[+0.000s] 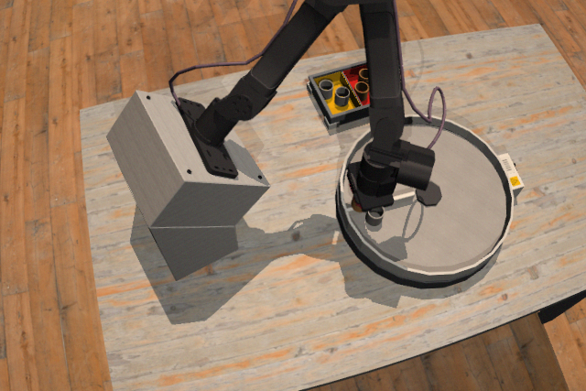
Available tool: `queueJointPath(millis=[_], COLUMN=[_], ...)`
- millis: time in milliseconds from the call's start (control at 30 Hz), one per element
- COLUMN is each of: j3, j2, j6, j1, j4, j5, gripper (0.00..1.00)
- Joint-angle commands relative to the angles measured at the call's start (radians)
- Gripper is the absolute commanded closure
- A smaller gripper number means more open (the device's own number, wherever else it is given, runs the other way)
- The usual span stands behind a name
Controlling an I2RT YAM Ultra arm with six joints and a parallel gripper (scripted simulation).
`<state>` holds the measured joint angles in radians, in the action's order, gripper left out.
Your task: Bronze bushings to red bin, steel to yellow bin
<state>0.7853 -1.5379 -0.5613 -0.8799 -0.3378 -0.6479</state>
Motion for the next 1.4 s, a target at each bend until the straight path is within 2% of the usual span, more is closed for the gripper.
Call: queueJointPath(millis=[0, 233, 300, 333, 433, 800, 867, 1233, 1367], j3=[-0.008, -0.032, -0.032, -0.005, -0.042, 0.01, 0.01, 0.097, 0.154], j2=[0.042, 0.095, 0.095, 0.109, 0.137, 0.252, 0.252, 0.307, 0.261], j6=[0.047, 0.172, 0.172, 0.2, 0.274, 0.65, 0.65, 1.119, 1.292], j1=[0.013, 0.073, 0.073, 0.086, 0.123, 0.33, 0.33, 0.616, 0.73], j4=[-0.003, -0.008, -0.008, -0.005, -0.016, -0.039, -0.039, -0.084, -0.104], j5=[0.013, 0.04, 0.04, 0.046, 0.064, 0.168, 0.168, 0.346, 0.429], gripper=[1.0, 1.0, 1.0, 1.0, 1.0, 1.0, 1.0, 1.0, 1.0])
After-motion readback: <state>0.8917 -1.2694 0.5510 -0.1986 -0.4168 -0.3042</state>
